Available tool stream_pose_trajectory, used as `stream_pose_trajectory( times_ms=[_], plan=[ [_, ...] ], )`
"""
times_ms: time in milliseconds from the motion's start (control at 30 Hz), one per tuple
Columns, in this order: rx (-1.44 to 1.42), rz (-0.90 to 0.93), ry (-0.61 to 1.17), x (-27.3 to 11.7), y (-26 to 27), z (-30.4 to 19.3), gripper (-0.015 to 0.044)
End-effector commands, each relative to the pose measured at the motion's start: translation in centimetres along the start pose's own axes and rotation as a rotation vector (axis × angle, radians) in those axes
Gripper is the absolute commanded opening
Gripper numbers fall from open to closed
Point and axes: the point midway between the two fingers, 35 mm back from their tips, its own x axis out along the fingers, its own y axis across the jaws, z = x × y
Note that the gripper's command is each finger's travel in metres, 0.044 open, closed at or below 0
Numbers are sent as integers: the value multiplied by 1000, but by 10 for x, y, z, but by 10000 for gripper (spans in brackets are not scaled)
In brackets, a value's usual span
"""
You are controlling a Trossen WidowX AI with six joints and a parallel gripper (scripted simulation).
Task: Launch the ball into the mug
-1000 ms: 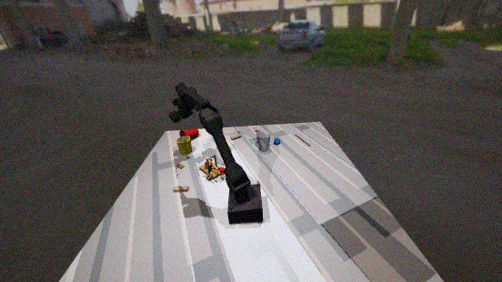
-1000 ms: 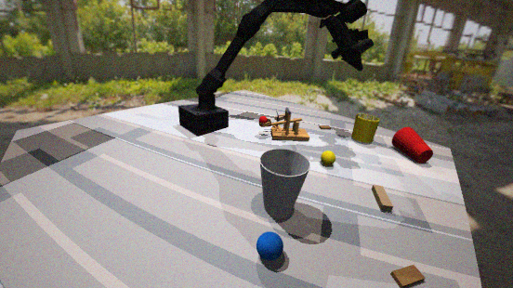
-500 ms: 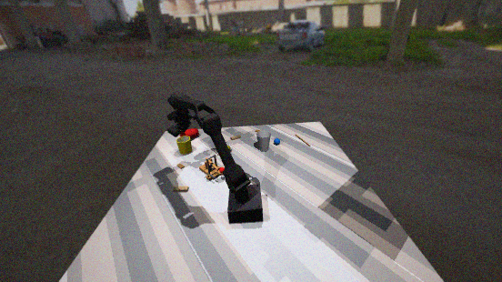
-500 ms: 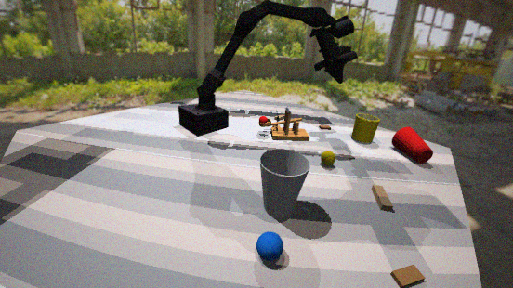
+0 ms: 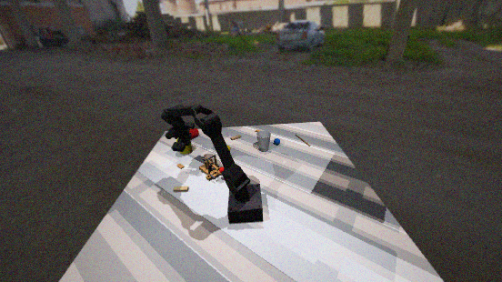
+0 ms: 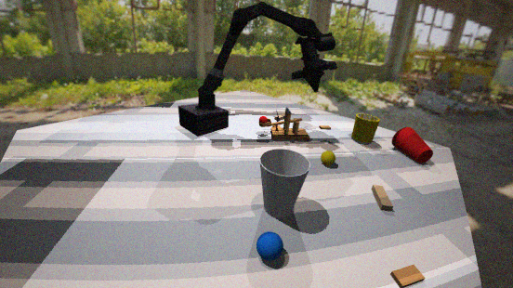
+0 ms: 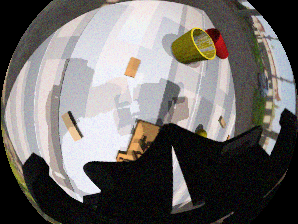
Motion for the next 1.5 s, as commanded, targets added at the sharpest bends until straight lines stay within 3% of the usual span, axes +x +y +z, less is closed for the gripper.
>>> stream_pose_trajectory(
  times_ms=[0, 600, 1100, 1467],
  plan=[
    [-92, -5, 57, 0, 17, -14, 0],
    [-590, -10, 349, 4, 87, -88, 0],
    [-1025, -20, 579, 0, 112, -159, 0],
    [-1045, -20, 590, 8, 116, -161, 0]
  ],
)
